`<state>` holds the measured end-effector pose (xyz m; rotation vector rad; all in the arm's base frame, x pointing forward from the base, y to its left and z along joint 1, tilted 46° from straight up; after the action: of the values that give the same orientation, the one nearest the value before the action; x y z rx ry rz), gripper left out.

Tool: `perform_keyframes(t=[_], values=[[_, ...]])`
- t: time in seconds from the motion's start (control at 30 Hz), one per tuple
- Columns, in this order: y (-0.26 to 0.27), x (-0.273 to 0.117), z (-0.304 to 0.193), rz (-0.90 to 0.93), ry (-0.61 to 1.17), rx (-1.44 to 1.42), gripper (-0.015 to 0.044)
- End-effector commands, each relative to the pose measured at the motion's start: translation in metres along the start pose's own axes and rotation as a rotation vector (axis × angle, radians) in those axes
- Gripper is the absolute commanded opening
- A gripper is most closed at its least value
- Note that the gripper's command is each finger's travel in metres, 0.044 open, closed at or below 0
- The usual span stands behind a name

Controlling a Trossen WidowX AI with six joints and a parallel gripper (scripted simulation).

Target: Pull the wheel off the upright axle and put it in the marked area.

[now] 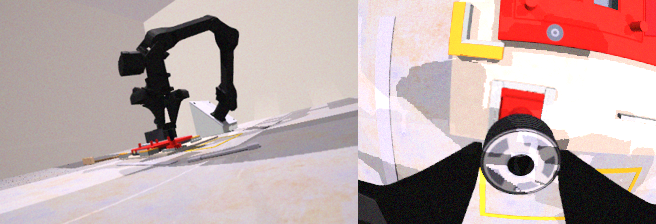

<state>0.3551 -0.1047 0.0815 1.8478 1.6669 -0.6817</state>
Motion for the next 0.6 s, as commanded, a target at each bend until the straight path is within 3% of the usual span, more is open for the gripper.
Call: perform_keyframes(t=[0.0,0.27,0.57], values=[[0.001,-0.003,-0.001,0.001,-0.004,-0.008,0.0000],[0.001,-0.008,-0.001,0.002,-0.005,-0.008,0.0000],[-0.001,-0.039,-0.002,0.001,-0.005,-0.007,0.0000]])
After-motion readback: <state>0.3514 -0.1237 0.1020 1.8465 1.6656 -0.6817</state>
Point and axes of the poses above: the point midway between the two fingers, 35 mm back from their tips, its own x axis out along the fingers, its own y axis across the jaws, z = x × y, the point moved 6 cm from there along -x, back along the fingers, and after that the axes turned 7 degrees about -x, right-handed, at the moved point
